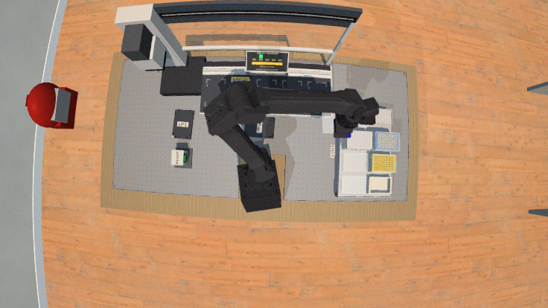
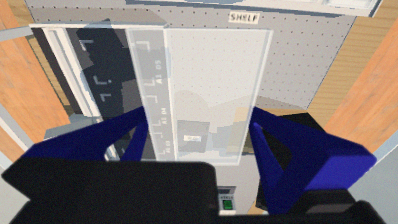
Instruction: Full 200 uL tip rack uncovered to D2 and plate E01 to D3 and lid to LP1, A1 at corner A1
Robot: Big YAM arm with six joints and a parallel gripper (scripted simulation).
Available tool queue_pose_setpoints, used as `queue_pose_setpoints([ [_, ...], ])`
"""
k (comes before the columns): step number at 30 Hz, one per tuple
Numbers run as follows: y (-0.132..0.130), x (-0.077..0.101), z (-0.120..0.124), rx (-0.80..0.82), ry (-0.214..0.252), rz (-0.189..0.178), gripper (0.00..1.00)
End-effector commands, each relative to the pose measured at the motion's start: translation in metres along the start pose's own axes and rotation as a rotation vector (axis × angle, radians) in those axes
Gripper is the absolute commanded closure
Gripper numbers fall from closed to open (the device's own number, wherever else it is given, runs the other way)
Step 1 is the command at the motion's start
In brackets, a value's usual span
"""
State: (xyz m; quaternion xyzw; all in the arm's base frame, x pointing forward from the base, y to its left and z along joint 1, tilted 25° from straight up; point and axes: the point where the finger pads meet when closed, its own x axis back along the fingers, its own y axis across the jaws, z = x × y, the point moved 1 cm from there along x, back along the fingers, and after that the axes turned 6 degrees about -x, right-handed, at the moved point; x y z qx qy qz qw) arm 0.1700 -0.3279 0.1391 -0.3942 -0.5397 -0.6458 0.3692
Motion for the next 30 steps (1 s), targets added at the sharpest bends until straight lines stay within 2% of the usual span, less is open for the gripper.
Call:
queue_pose_setpoints([
  [1, 0.0093, 0.0142, -0.0096, 0.103, -0.043, -0.015, 1.0],
  [30, 0.0095, 0.0142, -0.0095, 0.603, -0.046, -0.006, 1.0],
])
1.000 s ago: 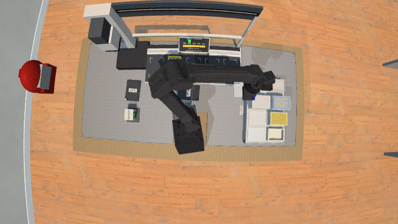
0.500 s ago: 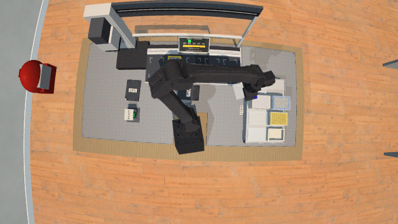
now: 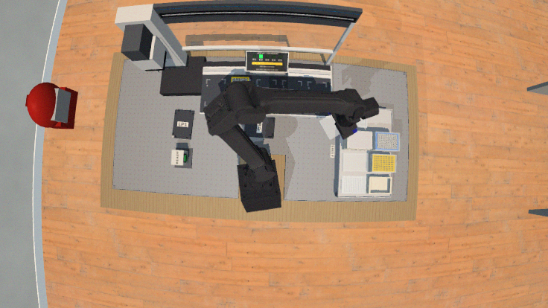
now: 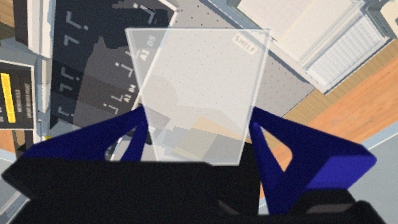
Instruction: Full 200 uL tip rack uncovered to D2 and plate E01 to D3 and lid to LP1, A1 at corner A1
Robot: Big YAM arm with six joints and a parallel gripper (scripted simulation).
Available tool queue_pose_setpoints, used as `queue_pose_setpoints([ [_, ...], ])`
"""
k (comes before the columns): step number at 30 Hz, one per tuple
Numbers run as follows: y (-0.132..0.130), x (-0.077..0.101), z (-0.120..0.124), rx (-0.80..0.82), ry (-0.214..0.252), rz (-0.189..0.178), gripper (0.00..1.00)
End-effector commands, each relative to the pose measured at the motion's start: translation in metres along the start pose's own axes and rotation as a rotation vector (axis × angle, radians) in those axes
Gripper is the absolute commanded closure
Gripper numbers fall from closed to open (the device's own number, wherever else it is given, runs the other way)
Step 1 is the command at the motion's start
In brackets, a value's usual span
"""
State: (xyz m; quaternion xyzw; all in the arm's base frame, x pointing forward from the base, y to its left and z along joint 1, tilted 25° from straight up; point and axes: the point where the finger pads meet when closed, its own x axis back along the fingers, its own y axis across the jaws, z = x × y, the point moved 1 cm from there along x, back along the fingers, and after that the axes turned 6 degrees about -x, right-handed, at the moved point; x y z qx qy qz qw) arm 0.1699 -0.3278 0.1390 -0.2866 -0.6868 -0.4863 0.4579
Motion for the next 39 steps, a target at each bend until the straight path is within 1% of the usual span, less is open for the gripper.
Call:
queue_pose_setpoints([
  [1, 0.0037, 0.0143, -0.0131, 0.106, -0.045, 0.006, 1.0],
  [7, 0.0038, 0.0143, -0.013, 0.226, -0.045, 0.009, 1.0],
  [10, 0.0037, 0.0143, -0.013, 0.226, -0.045, 0.009, 1.0],
  [14, 0.0037, 0.0143, -0.013, 0.306, -0.044, 0.01, 1.0],
  [16, 0.0037, 0.0143, -0.013, 0.306, -0.044, 0.01, 1.0],
  [31, 0.0039, 0.0141, -0.0128, 0.606, -0.042, 0.016, 1.0],
  [33, 0.0039, 0.0141, -0.0128, 0.606, -0.042, 0.016, 1.0],
  [39, 0.0039, 0.014, -0.0127, 0.726, -0.041, 0.019, 1.0],
])
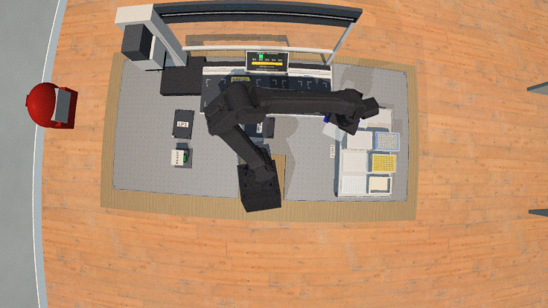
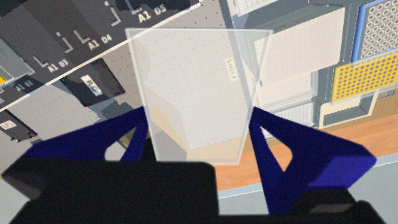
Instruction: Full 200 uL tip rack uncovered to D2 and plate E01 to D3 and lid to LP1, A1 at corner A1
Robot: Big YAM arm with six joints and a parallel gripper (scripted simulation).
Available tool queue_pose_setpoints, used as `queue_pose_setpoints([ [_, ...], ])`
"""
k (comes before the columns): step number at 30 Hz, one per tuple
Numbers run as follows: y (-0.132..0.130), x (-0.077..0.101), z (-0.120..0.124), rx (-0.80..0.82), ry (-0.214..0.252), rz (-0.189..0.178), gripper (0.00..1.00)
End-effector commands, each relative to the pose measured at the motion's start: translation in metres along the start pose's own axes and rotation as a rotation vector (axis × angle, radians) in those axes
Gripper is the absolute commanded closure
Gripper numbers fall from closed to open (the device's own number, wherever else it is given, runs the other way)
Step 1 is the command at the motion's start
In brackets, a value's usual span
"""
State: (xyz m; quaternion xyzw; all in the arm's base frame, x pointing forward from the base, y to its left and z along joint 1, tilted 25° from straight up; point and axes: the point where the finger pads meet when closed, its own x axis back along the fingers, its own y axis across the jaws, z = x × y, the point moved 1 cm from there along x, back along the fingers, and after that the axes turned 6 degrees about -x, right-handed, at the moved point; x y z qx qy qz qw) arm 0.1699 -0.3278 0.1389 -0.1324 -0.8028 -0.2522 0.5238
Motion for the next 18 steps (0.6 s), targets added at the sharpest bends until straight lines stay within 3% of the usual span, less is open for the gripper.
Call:
queue_pose_setpoints([
  [1, -0.0043, 0.014, -0.0126, 0.123, -0.033, 0.03, 1.0],
  [9, -0.0042, 0.0139, -0.0125, 0.283, -0.03, 0.032, 1.0],
  [18, -0.0046, 0.0129, -0.0123, 0.349, -0.026, 0.029, 1.0],
])
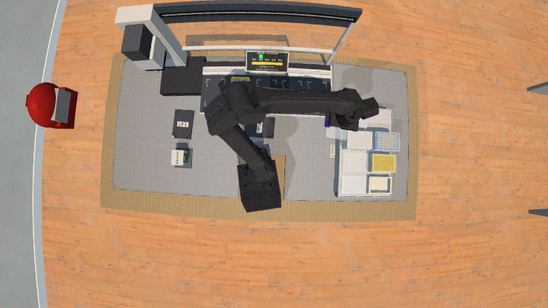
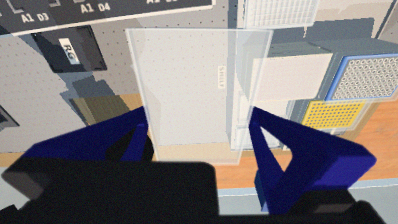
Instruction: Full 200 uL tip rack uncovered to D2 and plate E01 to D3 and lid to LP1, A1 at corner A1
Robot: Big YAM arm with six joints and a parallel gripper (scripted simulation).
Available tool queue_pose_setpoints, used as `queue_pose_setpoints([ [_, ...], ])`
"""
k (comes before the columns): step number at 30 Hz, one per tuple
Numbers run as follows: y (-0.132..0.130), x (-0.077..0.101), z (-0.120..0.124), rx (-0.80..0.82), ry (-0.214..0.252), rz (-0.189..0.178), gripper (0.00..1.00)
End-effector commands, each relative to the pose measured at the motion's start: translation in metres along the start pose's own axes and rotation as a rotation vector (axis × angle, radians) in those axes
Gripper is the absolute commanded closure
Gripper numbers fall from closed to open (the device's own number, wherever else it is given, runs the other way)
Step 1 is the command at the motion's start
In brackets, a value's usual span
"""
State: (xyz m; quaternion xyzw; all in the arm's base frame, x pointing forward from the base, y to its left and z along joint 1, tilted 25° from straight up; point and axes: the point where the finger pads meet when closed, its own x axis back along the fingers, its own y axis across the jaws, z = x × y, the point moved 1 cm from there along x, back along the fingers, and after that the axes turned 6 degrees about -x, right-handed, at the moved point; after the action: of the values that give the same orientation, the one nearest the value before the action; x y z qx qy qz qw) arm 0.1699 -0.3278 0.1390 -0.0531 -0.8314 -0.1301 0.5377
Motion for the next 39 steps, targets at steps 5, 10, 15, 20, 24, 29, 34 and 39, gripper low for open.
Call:
queue_pose_setpoints([
  [5, -0.008, 0.013, -0.01, 0.051, -0.022, 0.032, 1.0],
  [10, -0.008, 0.013, -0.01, 0.051, -0.022, 0.032, 1.0],
  [15, 0.028, 0.007, -0.001, 0.047, -0.011, 0.016, 1.0],
  [20, 0.054, 0.006, 0.005, 0.043, -0.006, 0.009, 1.0],
  [24, 0.073, 0.006, 0.01, 0.043, -0.006, 0.009, 1.0],
  [29, 0.088, 0.005, 0.013, 0.043, -0.006, 0.008, 1.0],
  [34, 0.112, 0.005, 0.018, 0.042, -0.006, 0.007, 1.0],
  [39, 0.136, 0.005, 0.023, 0.042, -0.006, 0.006, 1.0],
])
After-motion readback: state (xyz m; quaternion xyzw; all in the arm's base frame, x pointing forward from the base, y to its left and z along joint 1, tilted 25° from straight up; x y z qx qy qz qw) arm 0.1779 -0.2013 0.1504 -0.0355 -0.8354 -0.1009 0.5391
